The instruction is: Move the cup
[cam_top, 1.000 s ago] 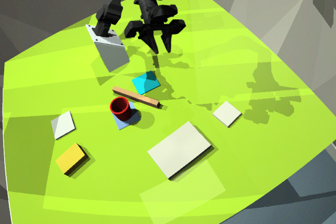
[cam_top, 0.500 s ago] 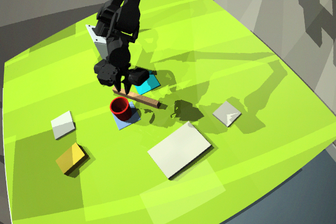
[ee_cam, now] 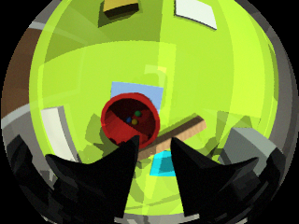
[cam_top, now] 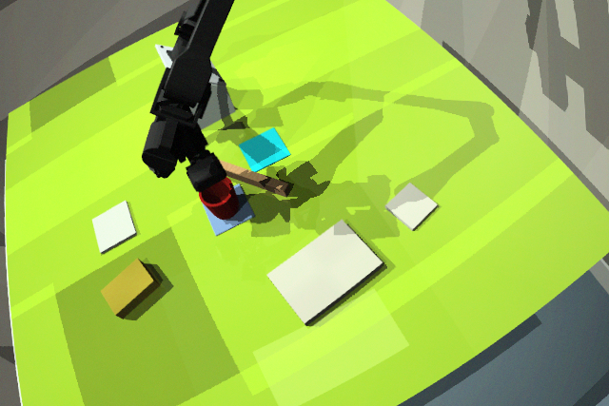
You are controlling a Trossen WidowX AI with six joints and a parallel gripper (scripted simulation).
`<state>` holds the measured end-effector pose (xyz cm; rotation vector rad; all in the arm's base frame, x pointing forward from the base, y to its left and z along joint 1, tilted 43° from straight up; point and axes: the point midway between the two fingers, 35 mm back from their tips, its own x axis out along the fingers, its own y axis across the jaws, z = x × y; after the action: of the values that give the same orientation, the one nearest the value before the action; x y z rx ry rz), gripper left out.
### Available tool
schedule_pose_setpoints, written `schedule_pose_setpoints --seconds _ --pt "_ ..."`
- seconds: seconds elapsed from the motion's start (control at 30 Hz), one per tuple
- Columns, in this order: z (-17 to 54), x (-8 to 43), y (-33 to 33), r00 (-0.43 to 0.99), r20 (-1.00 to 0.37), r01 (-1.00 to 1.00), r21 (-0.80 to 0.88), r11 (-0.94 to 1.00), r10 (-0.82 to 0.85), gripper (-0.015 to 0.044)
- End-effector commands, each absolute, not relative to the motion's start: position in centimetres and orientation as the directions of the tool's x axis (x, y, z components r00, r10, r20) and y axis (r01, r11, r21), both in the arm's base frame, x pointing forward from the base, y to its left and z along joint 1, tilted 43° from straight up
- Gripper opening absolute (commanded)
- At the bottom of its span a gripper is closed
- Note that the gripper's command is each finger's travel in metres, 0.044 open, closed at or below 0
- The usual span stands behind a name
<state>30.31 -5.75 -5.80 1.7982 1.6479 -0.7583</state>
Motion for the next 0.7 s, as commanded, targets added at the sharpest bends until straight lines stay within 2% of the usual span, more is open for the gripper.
schedule_pose_setpoints --seconds 0.0,0.67 --pt "-6.1 30.3 -5.6 0.073 -0.734 0.996 0.024 -0.081 0.675 0.0148" --pt "-8.4 30.6 -3.5 0.073 -0.734 0.996 0.024 -0.082 0.675 0.0148"
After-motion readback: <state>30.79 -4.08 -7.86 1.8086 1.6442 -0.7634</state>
